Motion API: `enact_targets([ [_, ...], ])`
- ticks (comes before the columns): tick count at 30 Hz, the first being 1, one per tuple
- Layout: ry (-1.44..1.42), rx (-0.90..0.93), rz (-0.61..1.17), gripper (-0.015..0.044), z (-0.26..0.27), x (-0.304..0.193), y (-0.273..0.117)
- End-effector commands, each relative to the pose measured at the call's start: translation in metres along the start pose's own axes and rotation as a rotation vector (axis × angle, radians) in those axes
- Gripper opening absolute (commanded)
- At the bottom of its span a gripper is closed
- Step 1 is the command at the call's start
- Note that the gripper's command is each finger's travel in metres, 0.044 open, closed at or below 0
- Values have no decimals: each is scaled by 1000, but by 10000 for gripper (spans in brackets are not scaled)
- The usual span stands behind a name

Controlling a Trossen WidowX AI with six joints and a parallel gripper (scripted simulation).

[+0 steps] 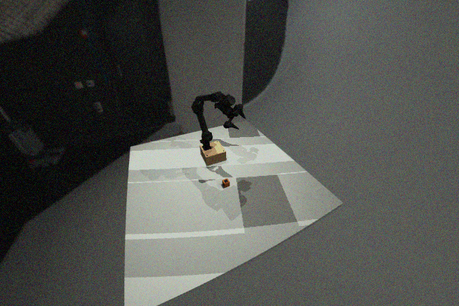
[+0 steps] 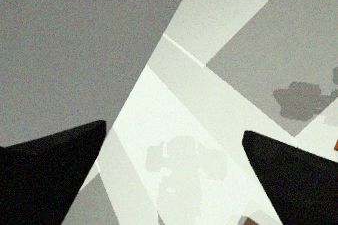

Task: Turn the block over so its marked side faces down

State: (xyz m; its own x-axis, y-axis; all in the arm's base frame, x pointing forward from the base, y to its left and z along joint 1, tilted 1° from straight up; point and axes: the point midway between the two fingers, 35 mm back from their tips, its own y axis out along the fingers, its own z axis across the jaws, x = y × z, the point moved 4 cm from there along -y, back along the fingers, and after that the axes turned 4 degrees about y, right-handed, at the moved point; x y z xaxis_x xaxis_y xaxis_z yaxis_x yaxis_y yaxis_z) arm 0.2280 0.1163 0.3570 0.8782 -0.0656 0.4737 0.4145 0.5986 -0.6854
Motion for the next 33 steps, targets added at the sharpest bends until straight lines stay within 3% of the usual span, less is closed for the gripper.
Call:
enact_targets([
  [1, 68, -163, 47, 440, -53, 20, 40],
  [10, 182, -455, 176, 440, -172, 31, 99],
  [19, 283, -690, 369, 440, -290, 1, 135],
  [27, 289, -703, 384, 440, -298, -2, 139],
  [33, 289, -703, 384, 440, -315, -14, 165],
])
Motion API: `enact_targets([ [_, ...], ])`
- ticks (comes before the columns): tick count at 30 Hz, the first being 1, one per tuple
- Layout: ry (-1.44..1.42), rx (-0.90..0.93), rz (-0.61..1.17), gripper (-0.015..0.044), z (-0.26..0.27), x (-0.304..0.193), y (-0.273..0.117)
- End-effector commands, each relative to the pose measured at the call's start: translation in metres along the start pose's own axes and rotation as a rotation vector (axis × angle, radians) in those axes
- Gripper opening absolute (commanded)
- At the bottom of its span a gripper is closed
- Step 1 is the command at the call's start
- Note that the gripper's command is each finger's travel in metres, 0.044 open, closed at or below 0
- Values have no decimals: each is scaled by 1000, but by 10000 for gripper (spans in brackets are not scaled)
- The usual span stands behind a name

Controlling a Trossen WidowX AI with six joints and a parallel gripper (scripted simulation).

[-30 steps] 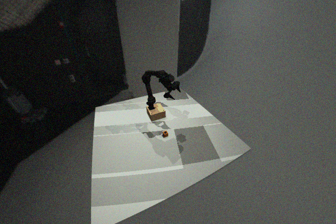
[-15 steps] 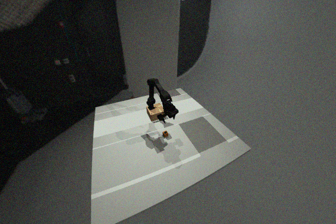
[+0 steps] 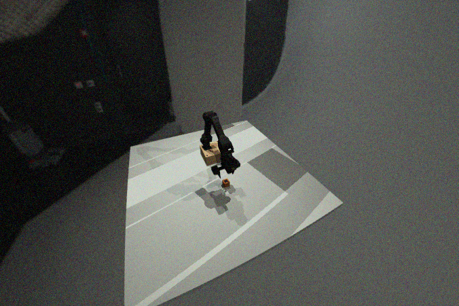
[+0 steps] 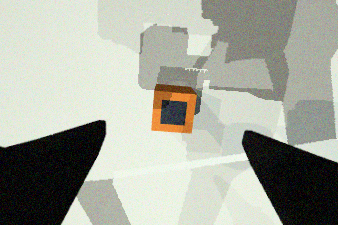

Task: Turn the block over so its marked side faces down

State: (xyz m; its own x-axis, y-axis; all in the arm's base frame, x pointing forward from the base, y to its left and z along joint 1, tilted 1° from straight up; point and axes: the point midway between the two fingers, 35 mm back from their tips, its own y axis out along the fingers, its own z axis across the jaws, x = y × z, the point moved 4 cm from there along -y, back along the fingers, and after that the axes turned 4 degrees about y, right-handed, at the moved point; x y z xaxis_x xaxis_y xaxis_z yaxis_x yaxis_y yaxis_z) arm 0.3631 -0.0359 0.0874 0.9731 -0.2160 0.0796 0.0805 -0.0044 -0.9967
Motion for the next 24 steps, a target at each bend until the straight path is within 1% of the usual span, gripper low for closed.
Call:
enact_targets([
  [1, 2, -11, 36, 440, 0, -5, 24],
  [5, 2, -12, 36, 440, -2, -3, 24],
  [9, 2, -12, 36, 440, -2, -4, 39],
  [17, 2, -12, 36, 440, -2, -4, 39],
  [24, 2, -12, 36, 440, -3, -4, 50],
])
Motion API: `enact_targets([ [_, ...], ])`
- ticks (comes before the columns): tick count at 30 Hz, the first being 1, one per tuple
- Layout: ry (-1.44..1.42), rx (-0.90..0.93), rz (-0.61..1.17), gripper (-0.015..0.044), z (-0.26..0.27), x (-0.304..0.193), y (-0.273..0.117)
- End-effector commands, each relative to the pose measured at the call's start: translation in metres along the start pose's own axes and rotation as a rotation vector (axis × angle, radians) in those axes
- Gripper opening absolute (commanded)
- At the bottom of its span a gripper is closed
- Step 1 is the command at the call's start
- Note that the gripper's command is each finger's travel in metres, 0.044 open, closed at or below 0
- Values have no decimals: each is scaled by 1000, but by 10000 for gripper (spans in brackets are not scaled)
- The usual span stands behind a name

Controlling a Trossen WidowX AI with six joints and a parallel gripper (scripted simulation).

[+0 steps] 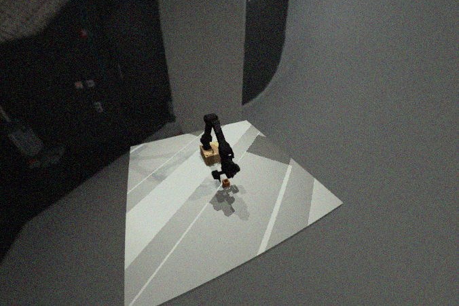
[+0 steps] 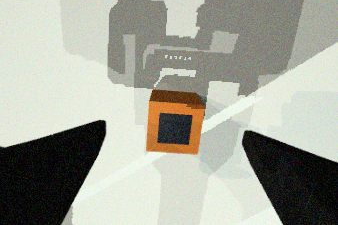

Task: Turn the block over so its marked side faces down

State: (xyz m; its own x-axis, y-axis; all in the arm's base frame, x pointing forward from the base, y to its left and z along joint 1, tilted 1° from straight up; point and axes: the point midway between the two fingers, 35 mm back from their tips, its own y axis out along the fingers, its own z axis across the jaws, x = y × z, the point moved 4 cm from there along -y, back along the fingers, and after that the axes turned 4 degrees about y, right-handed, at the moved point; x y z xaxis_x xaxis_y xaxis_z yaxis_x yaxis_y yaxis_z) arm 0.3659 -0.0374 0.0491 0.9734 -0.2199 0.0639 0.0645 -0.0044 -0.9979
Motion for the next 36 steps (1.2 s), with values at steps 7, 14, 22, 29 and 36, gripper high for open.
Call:
enact_targets([
  [7, -2, -8, 20, 440, -1, -4, 23],
  [14, -2, -8, 20, 440, -1, -5, 33],
  [22, -2, -8, 20, 361, -1, -5, 33],
  [29, -2, -8, 20, 177, -1, -5, 33],
  [36, -2, -8, 20, 111, -1, -5, 33],
])
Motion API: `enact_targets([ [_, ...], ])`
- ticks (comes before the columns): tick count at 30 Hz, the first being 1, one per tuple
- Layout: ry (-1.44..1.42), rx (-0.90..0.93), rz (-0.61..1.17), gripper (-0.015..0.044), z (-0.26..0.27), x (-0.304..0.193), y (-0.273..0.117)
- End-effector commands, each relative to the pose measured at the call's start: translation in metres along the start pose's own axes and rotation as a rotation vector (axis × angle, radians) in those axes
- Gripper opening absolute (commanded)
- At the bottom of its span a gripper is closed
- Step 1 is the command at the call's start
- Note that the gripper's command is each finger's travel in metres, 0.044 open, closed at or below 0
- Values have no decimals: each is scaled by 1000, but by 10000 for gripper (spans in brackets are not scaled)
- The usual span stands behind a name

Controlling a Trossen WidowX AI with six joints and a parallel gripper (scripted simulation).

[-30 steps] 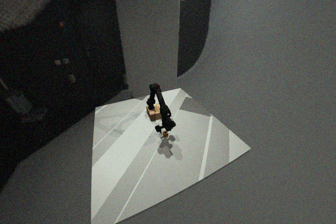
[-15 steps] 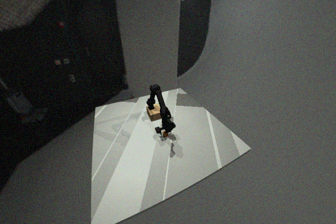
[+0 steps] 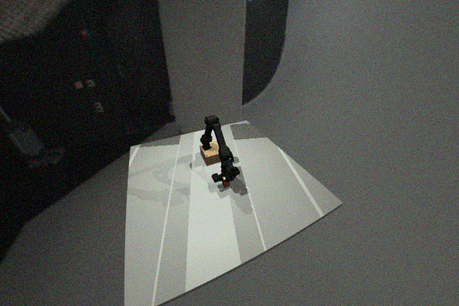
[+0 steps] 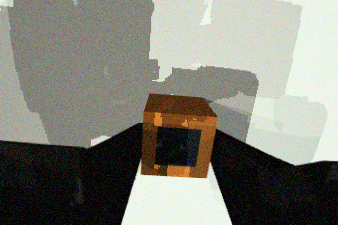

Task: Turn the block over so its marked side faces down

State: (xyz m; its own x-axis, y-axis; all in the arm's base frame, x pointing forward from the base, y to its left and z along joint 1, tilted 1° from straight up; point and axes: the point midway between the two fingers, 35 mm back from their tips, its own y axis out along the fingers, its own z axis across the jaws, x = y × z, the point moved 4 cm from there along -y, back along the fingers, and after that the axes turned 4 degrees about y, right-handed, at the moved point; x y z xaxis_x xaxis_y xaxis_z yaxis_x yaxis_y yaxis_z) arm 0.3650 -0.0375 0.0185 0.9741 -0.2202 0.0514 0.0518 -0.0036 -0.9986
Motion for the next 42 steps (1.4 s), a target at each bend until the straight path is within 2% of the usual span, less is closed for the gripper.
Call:
enact_targets([
  [1, -2, -6, 8, 105, -1, -2, 3],
  [10, -2, -6, 8, 45, -1, -2, 3],
  [12, -2, -6, 8, 0, -1, -1, -2],
  [17, -2, -6, 8, 0, -1, -1, -27],
  [23, -2, -5, -3, 0, -1, -1, -26],
  [42, -5, 14, -298, 0, -1, -12, -13],
])
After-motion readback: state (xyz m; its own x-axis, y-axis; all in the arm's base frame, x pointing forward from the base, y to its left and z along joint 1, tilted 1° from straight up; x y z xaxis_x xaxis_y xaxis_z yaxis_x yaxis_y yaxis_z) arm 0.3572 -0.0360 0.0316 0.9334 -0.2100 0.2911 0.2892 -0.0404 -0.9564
